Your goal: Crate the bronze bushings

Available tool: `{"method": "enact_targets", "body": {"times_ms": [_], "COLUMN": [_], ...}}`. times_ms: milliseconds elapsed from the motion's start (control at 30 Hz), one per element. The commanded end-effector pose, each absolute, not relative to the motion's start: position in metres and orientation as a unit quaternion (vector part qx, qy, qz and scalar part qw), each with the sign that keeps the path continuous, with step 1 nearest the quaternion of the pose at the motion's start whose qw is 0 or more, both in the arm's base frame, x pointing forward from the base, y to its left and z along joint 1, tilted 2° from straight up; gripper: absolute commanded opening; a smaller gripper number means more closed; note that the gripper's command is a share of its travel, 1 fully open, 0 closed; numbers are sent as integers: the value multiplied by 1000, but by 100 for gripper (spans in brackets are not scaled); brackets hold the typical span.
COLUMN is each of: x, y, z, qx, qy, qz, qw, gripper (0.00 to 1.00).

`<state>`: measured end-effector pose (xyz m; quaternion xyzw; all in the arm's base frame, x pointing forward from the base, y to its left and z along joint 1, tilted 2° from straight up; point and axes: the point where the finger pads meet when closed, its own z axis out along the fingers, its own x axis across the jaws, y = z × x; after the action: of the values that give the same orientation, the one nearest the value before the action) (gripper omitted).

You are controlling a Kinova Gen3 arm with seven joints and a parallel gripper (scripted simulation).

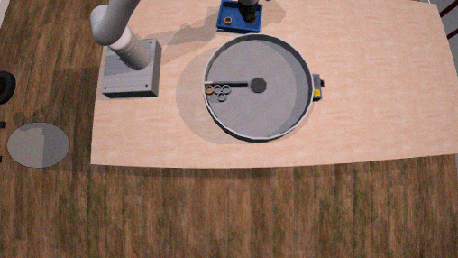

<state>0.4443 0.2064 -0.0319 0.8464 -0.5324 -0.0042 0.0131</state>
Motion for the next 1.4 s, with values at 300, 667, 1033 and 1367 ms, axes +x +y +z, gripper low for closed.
{"method": "enact_targets", "body": {"times_ms": [300, 667, 1033, 1367], "x": [444, 444, 444, 444], "y": [206, 206, 206, 206], "z": [-39, -47, -47, -56], "qx": [846, 846, 846, 846], "qy": [-532, -532, -532, -532], "qz": [-4, -4, -4, -4], "qw": [13, 13, 13, 13], "gripper": [0, 0, 0, 0]}}
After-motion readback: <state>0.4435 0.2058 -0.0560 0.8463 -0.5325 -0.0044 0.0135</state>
